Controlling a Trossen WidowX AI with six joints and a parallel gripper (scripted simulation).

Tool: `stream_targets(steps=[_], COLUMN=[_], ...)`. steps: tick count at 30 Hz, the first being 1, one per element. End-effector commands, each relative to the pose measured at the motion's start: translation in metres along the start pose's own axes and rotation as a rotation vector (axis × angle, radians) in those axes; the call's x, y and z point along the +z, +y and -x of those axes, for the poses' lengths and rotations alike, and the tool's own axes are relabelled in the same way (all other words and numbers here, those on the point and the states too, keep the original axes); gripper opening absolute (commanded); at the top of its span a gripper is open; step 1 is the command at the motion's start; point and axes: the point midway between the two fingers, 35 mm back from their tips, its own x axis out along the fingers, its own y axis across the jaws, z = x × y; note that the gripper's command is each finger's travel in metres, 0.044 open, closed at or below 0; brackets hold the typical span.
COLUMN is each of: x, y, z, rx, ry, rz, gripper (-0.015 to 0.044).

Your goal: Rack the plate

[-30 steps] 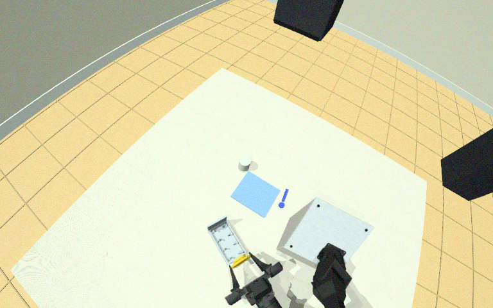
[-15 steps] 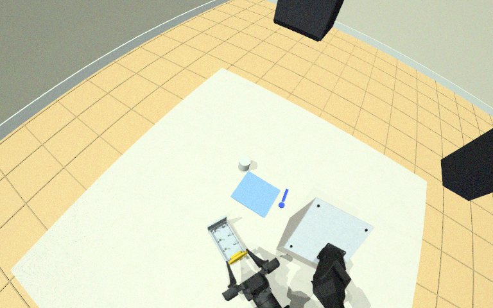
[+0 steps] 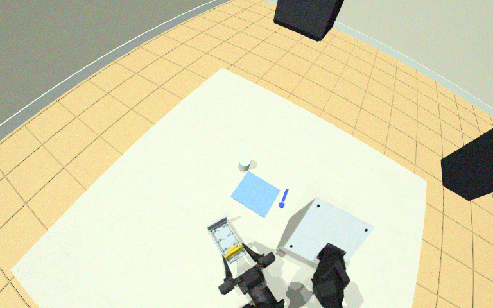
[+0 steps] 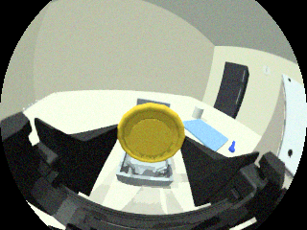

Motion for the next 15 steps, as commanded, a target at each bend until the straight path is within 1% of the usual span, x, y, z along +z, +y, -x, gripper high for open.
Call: stream_targets(steps=[1, 9, 13, 15], x=[0.000, 0.000, -0.018, -0.020], y=[-0.001, -0.001, -0.002, -0.002], z=[-0.004, -0.012, -0.015, -0.015], rx=[-0.001, 0.000, 0.001, 0.002], ry=[0.001, -0.001, 0.000, 0.000], rz=[0.004, 0.001, -0.002, -0.002], gripper=[0.0000, 0.0000, 0.0000, 0.0000])
